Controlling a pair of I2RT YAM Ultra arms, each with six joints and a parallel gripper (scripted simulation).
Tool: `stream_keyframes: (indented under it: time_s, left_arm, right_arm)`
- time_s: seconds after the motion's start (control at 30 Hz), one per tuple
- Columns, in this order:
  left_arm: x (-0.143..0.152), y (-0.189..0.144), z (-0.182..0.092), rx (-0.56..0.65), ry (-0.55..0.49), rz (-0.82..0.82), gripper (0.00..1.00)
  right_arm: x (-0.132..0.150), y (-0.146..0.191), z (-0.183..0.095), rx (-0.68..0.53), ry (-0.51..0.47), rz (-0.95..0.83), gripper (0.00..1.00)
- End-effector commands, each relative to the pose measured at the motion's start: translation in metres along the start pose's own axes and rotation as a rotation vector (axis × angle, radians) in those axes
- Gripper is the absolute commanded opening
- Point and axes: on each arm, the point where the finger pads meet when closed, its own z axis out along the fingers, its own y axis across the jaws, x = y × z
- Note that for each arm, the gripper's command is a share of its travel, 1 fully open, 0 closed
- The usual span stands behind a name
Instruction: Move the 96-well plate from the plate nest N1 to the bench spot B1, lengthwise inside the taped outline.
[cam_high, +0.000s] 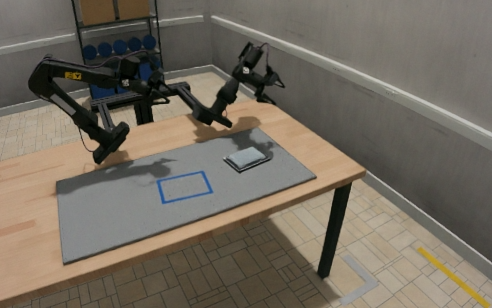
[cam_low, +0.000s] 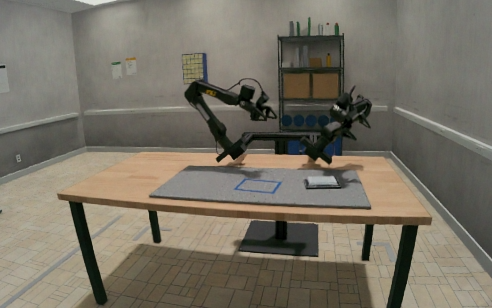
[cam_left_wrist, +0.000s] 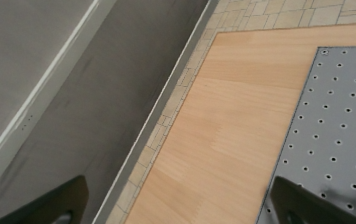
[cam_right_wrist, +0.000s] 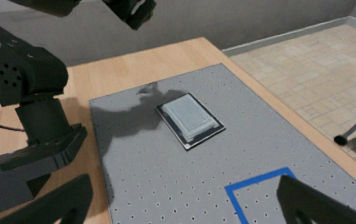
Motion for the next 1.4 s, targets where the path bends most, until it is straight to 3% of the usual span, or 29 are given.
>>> stream_keyframes:
  time_s: [0.0,0.8,1.37]
  left_arm:
    - [-0.005,-0.014,-0.003,0.038,-0.018,0.005,1.00]
    - [-0.017,-0.092,-0.014,0.169,-0.091,0.011,1.00]
    - [-0.011,-0.120,-0.021,0.267,-0.079,-0.019,1.00]
  right_arm:
    - [-0.008,0.006,-0.007,-0.022,-0.045,-0.010,1.00]
    - [-0.004,0.007,-0.008,-0.023,-0.043,-0.015,1.00]
    - [-0.003,0.007,-0.008,-0.024,-0.043,-0.016,1.00]
